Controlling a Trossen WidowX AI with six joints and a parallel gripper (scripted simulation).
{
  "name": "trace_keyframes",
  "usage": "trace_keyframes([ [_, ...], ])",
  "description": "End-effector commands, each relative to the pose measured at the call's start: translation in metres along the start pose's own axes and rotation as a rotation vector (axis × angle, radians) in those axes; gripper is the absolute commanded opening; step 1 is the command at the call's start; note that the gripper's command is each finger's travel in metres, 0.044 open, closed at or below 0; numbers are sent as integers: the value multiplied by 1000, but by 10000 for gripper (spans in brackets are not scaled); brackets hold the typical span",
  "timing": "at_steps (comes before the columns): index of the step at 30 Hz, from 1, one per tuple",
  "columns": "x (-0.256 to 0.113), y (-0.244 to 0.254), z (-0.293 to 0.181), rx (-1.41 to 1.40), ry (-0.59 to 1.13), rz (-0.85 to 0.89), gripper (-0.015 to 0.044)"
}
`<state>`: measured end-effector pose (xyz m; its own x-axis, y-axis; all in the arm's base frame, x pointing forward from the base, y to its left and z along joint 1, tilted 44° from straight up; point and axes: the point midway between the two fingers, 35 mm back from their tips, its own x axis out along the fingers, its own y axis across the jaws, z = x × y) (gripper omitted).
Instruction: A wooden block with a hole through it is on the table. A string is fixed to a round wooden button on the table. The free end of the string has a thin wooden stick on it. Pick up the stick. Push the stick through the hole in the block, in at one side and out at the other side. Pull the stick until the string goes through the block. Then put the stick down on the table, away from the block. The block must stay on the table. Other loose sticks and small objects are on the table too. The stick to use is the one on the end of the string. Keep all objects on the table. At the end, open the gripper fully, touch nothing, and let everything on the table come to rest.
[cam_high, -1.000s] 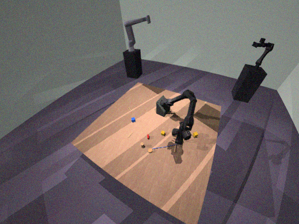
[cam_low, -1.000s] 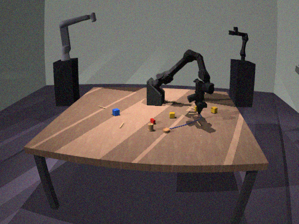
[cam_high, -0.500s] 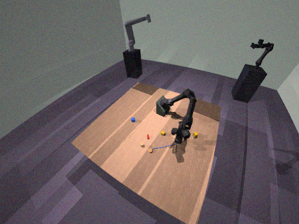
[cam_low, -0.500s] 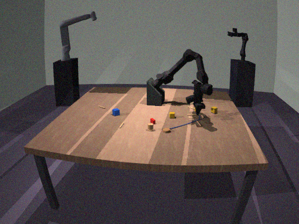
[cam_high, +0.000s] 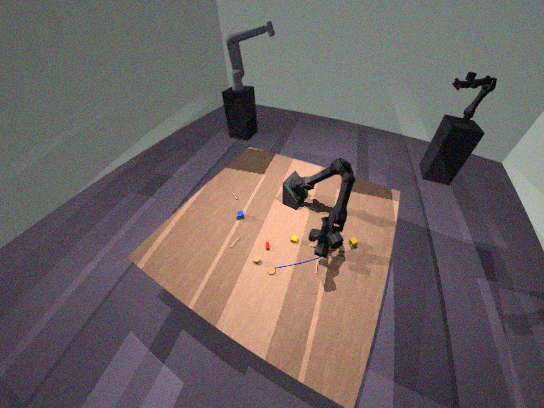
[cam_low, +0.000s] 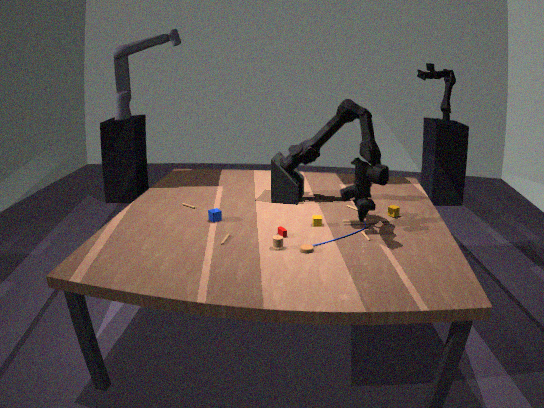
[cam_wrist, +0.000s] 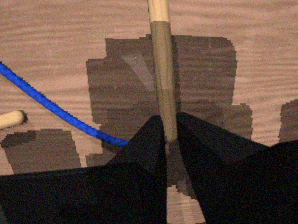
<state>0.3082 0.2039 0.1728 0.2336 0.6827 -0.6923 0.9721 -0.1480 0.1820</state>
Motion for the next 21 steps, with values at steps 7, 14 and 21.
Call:
trace_keyframes([
  [7,0,-1,13,2,-5,-1,0],
  [14,1,0,23,2,-6,-2,0],
  [21,1,0,32,2,-7,-2,0],
])
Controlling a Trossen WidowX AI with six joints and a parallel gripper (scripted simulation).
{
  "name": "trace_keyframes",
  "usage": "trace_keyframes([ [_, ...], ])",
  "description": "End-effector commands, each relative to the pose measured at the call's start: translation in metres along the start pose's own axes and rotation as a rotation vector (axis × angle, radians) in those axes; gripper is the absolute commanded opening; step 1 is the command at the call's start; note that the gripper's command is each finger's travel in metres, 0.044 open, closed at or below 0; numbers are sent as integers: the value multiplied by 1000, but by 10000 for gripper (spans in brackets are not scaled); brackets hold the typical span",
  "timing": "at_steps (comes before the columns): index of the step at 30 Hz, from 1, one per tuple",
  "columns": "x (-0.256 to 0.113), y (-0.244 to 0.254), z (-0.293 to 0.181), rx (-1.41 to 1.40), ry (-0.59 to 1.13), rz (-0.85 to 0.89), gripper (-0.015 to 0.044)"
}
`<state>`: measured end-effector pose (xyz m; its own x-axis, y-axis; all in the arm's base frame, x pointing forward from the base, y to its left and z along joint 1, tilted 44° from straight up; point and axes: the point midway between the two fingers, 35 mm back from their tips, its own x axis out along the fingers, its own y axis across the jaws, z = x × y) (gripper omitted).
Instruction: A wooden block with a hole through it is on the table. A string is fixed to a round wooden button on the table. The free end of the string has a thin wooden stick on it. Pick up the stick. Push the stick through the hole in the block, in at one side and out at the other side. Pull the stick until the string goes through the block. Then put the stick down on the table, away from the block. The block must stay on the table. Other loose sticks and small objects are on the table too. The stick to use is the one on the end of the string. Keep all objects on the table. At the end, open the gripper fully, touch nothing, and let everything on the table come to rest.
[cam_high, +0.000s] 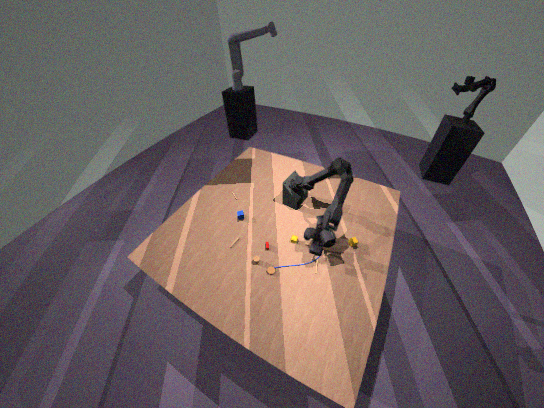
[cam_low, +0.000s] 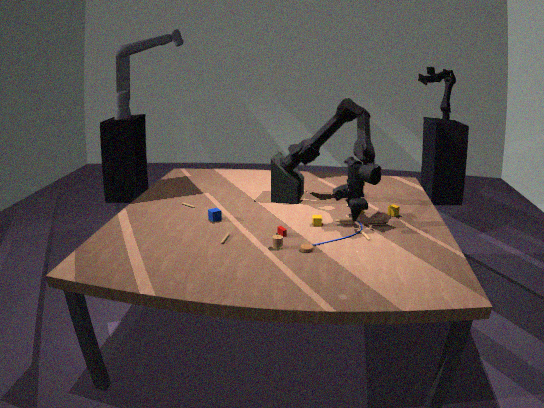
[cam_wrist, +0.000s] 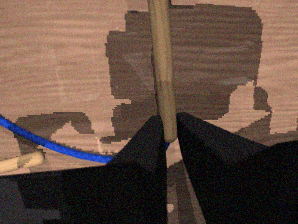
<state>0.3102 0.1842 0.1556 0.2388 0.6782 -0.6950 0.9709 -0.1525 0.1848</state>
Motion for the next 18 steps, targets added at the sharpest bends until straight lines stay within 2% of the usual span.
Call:
trace_keyframes([
  [1,2,-2,8,1,-2,-8,0],
  [18,1,-3,31,2,-2,-8,0],
])
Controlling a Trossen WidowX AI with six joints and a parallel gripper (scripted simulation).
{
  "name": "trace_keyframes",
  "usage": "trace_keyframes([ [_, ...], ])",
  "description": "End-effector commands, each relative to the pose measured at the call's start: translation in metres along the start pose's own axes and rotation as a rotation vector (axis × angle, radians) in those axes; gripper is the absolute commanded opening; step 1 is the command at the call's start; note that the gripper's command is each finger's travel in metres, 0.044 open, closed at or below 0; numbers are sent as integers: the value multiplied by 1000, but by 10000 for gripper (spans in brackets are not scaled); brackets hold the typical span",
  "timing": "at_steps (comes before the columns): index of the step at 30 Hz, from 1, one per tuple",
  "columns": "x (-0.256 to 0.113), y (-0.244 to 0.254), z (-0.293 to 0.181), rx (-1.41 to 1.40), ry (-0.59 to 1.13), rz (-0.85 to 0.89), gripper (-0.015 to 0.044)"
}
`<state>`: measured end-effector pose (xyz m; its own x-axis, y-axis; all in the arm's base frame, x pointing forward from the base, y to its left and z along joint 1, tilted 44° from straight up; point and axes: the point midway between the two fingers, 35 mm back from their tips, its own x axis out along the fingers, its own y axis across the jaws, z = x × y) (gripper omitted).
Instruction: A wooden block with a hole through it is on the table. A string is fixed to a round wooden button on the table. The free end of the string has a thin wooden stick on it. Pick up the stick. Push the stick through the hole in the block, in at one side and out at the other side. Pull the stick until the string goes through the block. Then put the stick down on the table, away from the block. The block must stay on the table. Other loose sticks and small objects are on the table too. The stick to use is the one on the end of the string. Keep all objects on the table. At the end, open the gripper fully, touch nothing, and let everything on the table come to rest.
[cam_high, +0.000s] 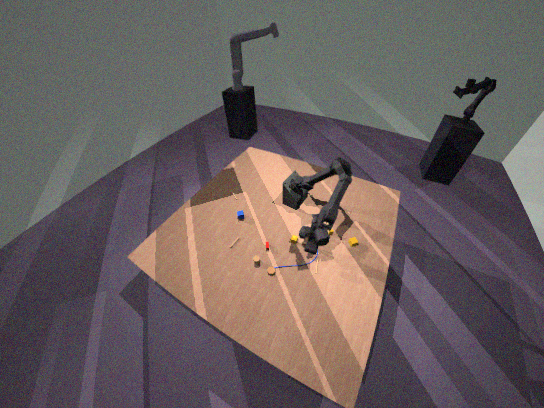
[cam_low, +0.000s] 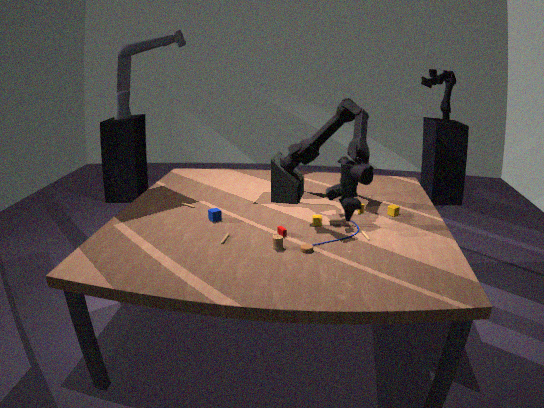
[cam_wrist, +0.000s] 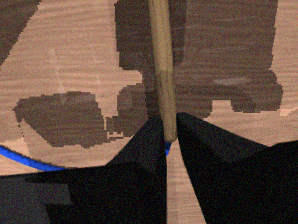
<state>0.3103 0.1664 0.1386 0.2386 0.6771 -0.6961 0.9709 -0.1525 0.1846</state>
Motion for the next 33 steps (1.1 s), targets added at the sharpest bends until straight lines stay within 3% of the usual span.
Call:
trace_keyframes([
  [1,2,-3,8,2,-1,-8,0],
  [33,2,-6,36,3,4,-8,0],
])
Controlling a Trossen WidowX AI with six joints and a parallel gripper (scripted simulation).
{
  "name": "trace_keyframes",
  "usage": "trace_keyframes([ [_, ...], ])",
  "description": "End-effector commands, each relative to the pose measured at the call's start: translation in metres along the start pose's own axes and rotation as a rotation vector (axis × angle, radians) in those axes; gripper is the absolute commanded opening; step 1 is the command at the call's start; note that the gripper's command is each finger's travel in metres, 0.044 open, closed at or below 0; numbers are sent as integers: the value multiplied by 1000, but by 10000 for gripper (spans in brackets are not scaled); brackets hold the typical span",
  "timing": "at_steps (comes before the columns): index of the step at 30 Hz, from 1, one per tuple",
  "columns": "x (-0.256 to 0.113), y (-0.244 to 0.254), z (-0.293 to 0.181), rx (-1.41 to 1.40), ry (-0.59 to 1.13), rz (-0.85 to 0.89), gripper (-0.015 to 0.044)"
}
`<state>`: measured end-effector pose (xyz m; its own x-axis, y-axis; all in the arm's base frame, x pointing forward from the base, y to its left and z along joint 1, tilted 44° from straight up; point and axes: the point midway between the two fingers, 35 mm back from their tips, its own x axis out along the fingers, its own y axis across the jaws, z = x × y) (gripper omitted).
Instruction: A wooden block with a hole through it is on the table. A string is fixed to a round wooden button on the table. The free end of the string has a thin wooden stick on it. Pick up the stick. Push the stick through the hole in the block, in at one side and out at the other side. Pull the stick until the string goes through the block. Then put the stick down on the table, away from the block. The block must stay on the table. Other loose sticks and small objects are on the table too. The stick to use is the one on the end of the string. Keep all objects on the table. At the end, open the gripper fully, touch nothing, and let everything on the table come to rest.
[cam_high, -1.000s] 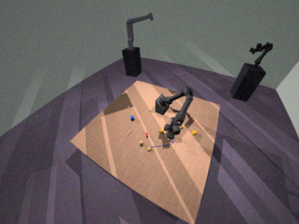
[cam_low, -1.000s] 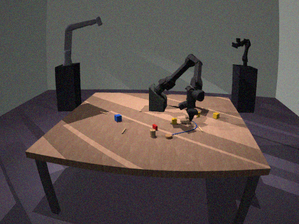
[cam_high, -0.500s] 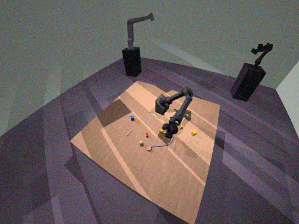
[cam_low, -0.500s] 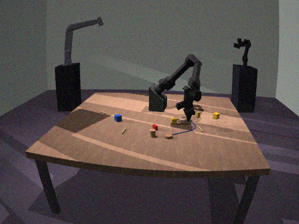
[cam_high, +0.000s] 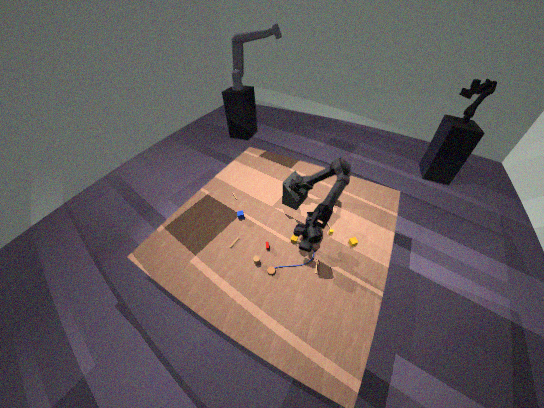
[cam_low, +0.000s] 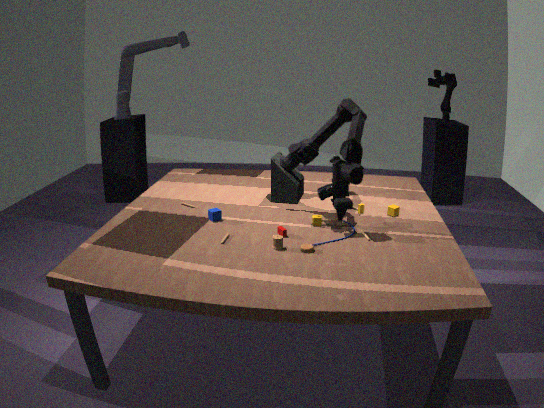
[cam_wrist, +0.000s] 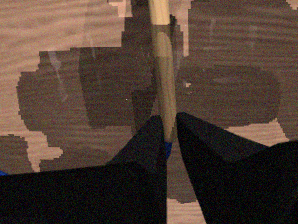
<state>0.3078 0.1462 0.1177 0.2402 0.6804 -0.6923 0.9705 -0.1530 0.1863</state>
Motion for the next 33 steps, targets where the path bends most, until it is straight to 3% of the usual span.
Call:
trace_keyframes([
  [1,2,-3,8,4,-1,-10,0],
  [33,2,-3,41,4,-1,-10,0],
])
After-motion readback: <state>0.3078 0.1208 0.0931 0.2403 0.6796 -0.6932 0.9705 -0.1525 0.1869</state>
